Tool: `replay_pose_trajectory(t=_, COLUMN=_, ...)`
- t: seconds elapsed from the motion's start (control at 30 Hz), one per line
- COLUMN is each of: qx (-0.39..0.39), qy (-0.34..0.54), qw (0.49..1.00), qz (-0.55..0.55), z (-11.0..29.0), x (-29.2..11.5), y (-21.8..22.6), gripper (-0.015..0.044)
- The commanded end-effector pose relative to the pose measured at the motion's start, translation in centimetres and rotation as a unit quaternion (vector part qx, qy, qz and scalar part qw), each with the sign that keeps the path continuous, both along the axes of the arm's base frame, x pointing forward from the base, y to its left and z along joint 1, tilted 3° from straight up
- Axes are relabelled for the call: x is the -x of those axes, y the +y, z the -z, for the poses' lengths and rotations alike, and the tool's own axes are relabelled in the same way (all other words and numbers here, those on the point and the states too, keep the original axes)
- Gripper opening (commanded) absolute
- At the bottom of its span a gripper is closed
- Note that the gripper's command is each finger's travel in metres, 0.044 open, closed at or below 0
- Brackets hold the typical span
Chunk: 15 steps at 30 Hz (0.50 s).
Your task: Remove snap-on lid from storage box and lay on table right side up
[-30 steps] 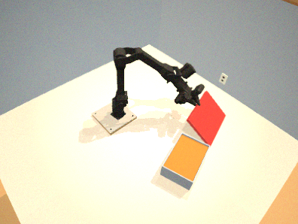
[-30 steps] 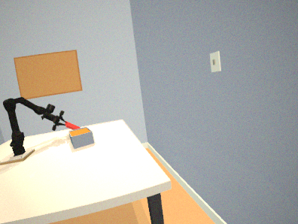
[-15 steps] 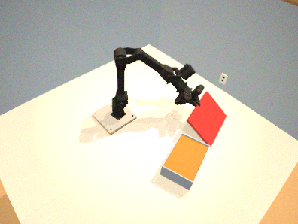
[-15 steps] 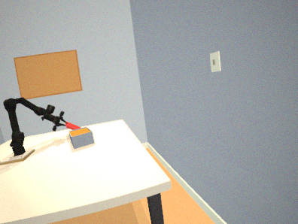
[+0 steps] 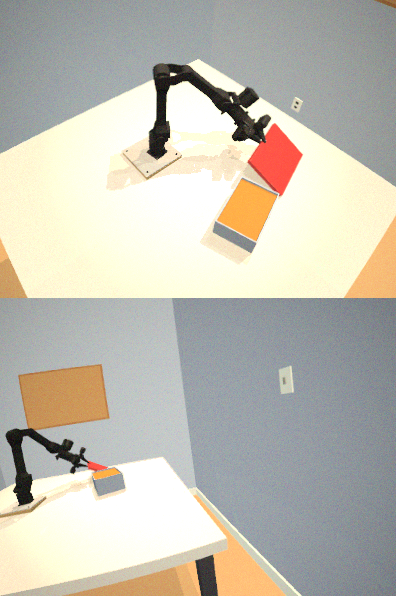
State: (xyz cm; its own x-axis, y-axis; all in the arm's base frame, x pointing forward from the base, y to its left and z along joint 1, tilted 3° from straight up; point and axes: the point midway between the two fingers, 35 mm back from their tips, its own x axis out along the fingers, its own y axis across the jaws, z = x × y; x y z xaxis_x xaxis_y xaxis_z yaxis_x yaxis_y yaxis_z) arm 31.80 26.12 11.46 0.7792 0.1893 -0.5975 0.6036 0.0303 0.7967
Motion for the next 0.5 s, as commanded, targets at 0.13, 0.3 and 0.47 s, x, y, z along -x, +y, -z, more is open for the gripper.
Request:
replay_pose_trajectory(t=0.13, qx=0.019, qy=0.023, qw=1.0, qz=-0.001, z=2.9, x=0.4, y=-0.4, gripper=0.0)
replay_pose_trajectory(t=0.3, qx=0.019, qy=0.023, qw=1.0, qz=-0.001, z=3.3, x=0.4, y=-0.4, gripper=0.0)
replay_pose_trajectory(t=0.47, qx=0.019, qy=0.023, qw=1.0, qz=-0.001, z=3.7, x=0.4, y=-0.4, gripper=0.0)
